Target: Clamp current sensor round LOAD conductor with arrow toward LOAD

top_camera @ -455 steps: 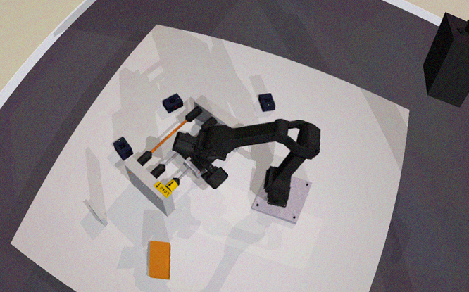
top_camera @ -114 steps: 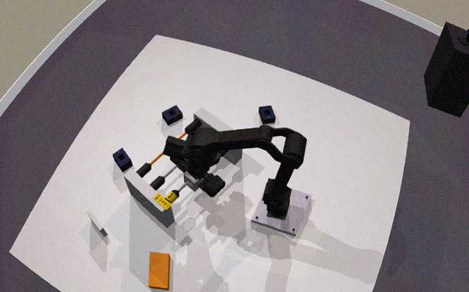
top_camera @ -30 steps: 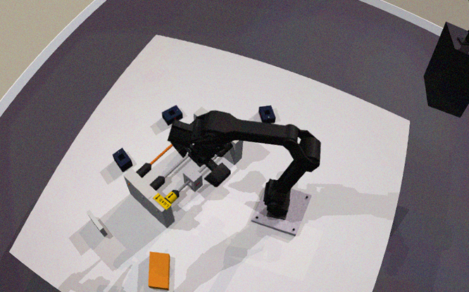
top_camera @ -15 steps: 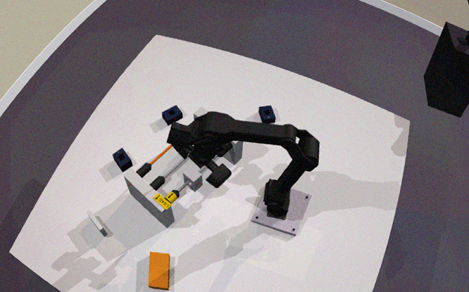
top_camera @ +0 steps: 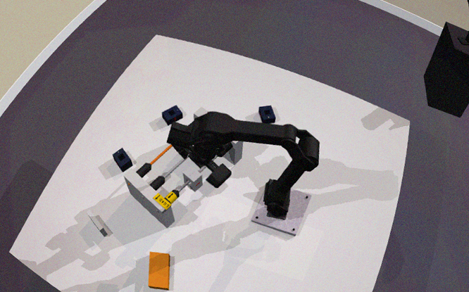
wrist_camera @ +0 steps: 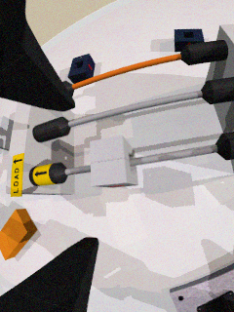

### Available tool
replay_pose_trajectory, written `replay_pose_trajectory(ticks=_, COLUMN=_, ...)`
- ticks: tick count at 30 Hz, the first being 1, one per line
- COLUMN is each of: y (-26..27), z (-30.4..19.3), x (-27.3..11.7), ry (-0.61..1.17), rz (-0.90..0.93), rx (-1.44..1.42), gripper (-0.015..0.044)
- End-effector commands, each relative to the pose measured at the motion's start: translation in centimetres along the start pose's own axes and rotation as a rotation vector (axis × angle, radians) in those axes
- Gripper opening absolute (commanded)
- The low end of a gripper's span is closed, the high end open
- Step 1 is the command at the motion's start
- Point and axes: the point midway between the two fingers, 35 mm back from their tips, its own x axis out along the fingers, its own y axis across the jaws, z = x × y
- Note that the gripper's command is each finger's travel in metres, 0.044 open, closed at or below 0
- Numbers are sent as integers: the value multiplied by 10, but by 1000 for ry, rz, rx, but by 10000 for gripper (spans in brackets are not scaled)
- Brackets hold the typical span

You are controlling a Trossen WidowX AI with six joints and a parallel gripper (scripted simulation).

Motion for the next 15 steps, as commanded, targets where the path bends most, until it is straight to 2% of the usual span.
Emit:
replay_pose_trajectory(ticks=1, y=0, z=1, x=0, ry=-4, rz=0, rx=3, gripper=440)
replay_pose_trajectory(ticks=12, y=0, z=1, x=0, ry=-4, rz=0, rx=3, gripper=440)
replay_pose_trajectory(ticks=15, y=-8, z=-6, x=4, ry=-53, rz=-8, rx=-103, gripper=440)
